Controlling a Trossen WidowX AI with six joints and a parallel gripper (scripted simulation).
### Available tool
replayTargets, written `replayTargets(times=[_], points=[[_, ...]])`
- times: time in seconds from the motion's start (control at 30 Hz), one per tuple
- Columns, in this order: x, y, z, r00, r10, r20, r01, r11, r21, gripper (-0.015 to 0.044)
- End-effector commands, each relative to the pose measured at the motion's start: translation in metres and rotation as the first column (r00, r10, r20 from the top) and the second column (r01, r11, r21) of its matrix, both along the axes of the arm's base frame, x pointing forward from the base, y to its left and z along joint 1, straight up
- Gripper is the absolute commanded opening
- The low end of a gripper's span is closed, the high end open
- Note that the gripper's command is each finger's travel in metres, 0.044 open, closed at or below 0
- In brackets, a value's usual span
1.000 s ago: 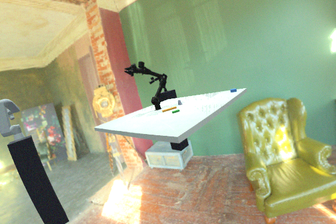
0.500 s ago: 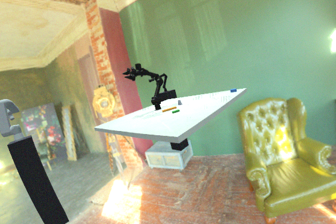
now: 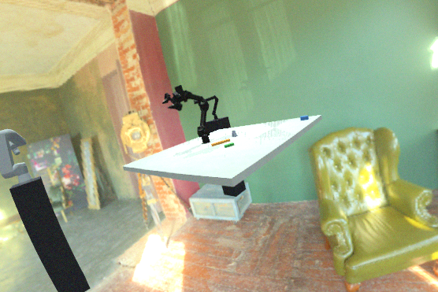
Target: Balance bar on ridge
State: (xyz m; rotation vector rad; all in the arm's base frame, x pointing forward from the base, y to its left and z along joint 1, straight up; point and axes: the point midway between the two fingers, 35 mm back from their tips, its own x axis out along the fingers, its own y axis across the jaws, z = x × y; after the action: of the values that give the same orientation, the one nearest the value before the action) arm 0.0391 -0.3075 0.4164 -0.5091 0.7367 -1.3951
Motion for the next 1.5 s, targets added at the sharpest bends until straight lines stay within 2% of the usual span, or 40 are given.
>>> replayTargets(times=[0.0,0.33,0.7,1.1,1.47], points=[[0.020,-0.004,-0.016,0.997,0.068,-0.027,-0.066,0.996,0.059,0.0315],[0.075,-0.003,-0.061,0.960,0.264,-0.098,-0.237,0.945,0.227,0.0315],[0.131,0.016,-0.110,0.862,0.482,-0.157,-0.388,0.827,0.408,0.0315],[0.183,0.056,-0.161,0.691,0.698,-0.191,-0.487,0.644,0.590,0.0315],[0.217,0.104,-0.204,0.484,0.854,-0.190,-0.506,0.450,0.735,0.0315]])
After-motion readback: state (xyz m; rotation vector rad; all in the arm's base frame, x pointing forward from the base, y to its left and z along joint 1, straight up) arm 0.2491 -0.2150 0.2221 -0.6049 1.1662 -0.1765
